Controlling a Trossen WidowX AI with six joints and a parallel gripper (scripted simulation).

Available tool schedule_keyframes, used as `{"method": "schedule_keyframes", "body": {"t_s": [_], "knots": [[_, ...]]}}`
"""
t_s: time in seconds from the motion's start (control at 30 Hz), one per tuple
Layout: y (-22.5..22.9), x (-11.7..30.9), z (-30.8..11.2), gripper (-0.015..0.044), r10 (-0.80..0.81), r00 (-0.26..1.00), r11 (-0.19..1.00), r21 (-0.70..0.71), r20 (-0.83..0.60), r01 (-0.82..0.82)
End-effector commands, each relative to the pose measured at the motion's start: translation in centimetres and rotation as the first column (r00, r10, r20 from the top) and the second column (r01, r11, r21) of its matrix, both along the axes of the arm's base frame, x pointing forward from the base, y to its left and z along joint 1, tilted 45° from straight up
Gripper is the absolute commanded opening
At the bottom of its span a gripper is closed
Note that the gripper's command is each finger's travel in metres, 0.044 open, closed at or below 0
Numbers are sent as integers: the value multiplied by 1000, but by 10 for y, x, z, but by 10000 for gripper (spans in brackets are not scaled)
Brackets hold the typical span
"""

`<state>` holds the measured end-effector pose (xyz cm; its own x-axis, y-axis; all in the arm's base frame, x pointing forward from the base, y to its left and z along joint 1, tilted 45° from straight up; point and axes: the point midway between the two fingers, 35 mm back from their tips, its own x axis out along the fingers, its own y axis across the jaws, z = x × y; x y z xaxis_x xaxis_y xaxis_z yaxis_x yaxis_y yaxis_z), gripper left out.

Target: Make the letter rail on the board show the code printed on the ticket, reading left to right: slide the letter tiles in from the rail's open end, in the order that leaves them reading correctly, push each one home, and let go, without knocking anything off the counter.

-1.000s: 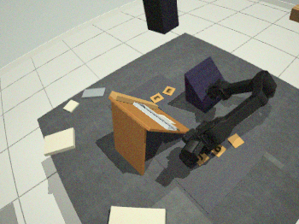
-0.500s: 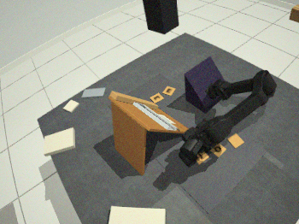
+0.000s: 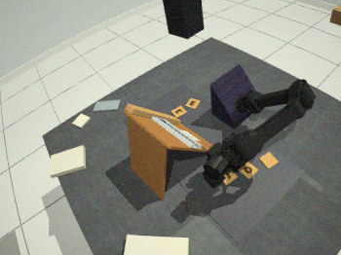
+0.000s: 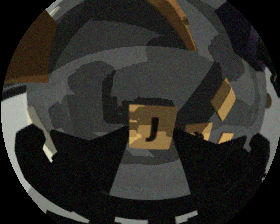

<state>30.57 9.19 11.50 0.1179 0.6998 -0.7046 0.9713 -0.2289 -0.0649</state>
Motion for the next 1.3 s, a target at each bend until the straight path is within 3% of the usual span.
{"method": "schedule_keyframes", "body": {"t_s": [0.0, 0.63, 0.93, 1.27], "knots": [[-2, 0, 3, 0, 3, 1000, 1000, 3, 5, -3], [-10, -2, 7, 0, 12, 1000, 1000, -5, 16, -12], [-17, 3, 19, 0, 124, 963, 991, -75, 238, -110], [-33, 8, 30, 0, 254, 832, 963, -208, 494, -171]]}}
